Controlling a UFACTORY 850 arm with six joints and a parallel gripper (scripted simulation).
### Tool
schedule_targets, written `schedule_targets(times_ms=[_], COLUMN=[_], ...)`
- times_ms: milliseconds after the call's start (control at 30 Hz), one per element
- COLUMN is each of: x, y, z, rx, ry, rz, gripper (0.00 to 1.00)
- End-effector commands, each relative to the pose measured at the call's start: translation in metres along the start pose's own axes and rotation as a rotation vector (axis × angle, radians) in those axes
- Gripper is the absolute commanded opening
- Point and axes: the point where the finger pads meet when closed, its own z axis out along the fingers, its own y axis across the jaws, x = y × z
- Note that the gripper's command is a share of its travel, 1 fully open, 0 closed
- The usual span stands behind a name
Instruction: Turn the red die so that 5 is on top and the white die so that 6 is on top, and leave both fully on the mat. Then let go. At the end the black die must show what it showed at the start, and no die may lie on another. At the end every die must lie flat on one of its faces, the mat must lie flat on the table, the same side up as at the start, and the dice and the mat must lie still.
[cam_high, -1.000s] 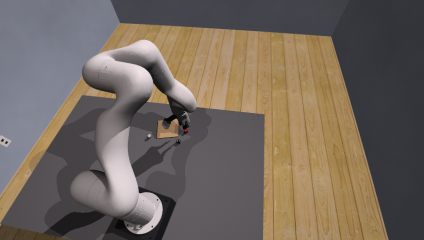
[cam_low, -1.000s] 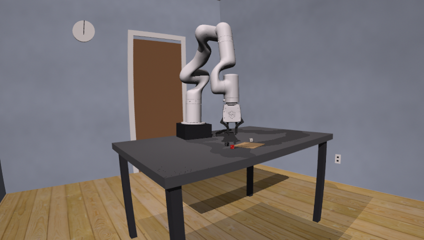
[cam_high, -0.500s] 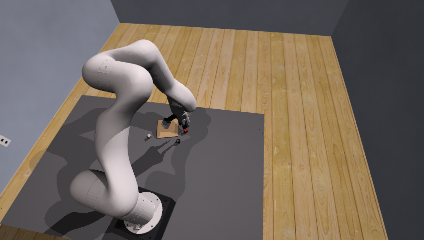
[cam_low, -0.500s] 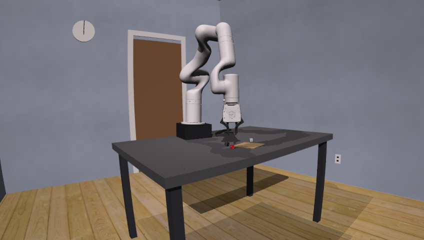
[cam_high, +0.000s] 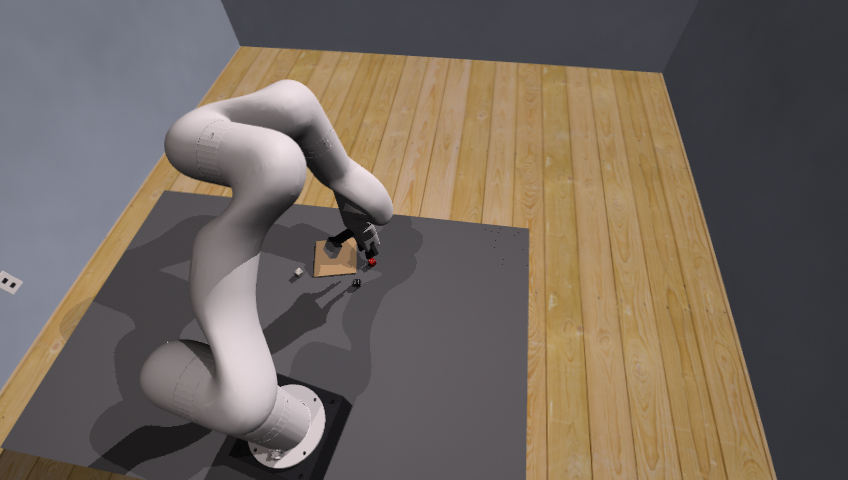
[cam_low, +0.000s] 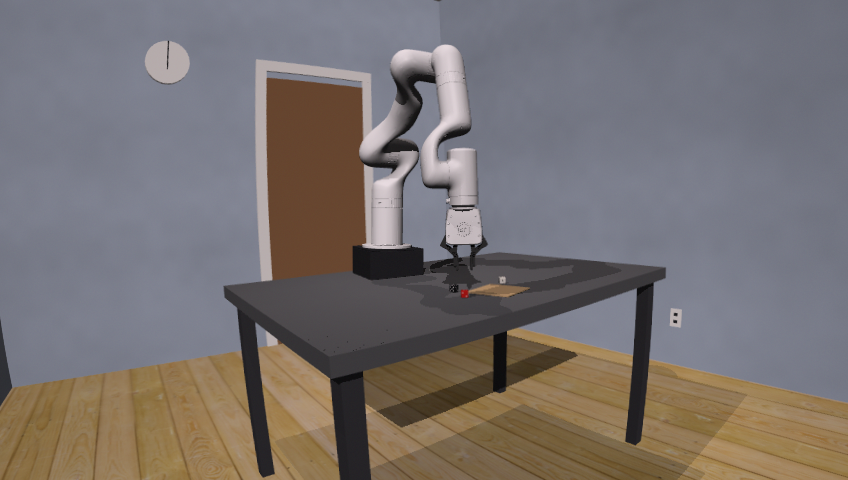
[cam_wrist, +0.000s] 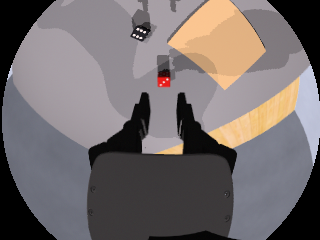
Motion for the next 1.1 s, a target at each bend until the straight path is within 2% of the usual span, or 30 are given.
schedule_targets(times_ms=[0, 267, 1067], x=[-0.001, -0.001, -0.001], y=[0.0, 0.0, 0.0], z=[0.0, 0.004, 0.038], rx=[-0.001, -0.003, -0.003], ry=[-0.001, 0.0, 0.0], rz=[0.0, 0.0, 0.0], gripper=[0.36, 0.36, 0.36])
